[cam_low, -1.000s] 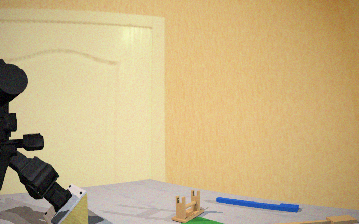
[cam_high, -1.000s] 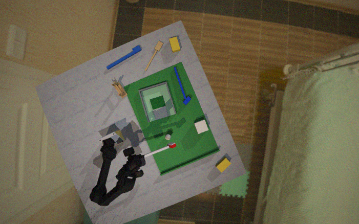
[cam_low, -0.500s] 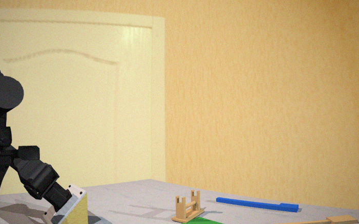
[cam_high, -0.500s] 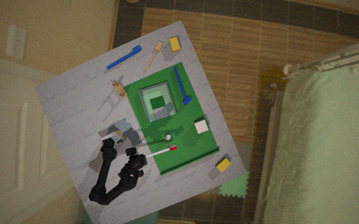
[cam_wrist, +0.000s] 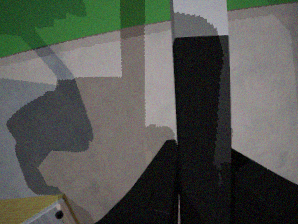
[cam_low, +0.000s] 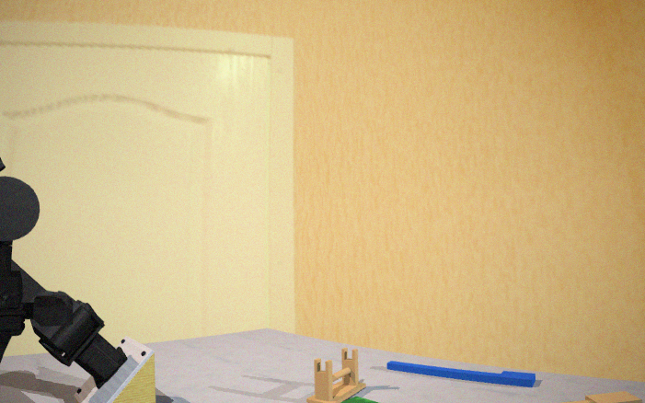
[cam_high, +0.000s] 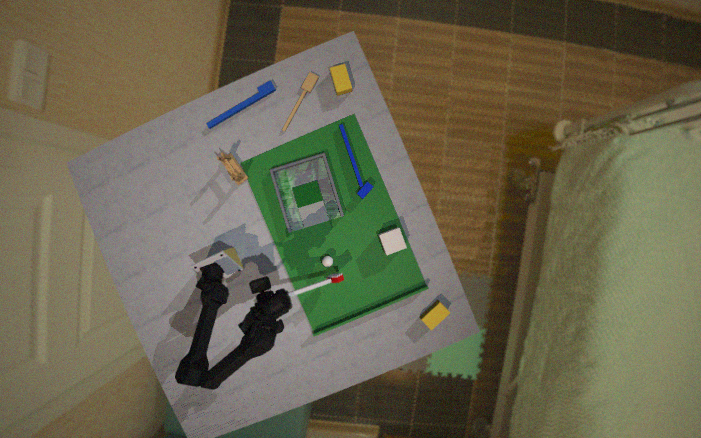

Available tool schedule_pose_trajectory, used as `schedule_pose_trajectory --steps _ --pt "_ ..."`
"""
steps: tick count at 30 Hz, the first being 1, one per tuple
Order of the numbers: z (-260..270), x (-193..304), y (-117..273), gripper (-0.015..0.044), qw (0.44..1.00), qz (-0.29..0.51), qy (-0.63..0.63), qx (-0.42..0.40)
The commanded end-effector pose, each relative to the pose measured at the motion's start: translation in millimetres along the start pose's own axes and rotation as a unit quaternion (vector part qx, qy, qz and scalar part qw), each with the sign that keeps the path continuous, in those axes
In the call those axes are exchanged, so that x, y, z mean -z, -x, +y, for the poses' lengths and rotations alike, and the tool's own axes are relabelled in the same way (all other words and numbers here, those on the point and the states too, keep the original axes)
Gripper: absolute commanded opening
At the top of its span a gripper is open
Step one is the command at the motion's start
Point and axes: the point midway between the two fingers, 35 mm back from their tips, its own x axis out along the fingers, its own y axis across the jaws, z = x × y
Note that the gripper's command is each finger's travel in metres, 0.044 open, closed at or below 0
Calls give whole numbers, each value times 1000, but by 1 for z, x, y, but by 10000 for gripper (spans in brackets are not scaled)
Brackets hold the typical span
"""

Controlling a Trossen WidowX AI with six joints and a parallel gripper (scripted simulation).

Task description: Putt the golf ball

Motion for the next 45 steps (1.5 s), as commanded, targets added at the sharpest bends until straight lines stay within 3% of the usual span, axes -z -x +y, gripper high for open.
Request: schedule_pose_trajectory --steps 1,12,45 --pt "0 0 -7 0 1000 0 1 3" --pt "-1 0 -24 0 1000 -1 1 4" --pt "-26 1 -25 0 1000 3 3 2"
